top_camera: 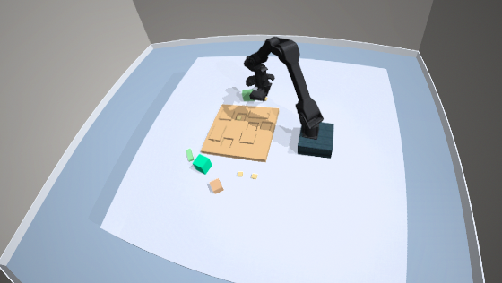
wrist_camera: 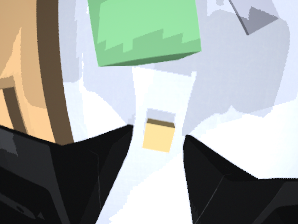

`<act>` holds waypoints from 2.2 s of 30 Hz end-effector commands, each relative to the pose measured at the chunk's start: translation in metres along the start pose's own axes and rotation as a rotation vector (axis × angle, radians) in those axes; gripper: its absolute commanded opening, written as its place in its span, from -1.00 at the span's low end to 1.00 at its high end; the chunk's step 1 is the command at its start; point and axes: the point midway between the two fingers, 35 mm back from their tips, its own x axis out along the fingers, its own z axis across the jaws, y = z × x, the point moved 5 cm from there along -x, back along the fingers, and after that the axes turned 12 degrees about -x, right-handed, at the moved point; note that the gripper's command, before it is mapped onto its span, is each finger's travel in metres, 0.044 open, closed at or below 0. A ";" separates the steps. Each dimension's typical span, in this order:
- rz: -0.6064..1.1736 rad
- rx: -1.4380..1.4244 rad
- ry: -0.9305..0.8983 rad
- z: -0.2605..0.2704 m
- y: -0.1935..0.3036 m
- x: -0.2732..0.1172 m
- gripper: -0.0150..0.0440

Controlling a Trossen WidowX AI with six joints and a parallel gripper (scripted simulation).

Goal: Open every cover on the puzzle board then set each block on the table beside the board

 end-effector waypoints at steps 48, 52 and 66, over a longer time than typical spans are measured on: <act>-0.020 -0.084 -0.012 0.059 -0.050 -0.076 -0.33; -0.021 -0.101 -0.015 0.077 -0.064 -0.077 -0.49; -0.007 -0.150 -0.011 0.150 -0.098 -0.077 -0.49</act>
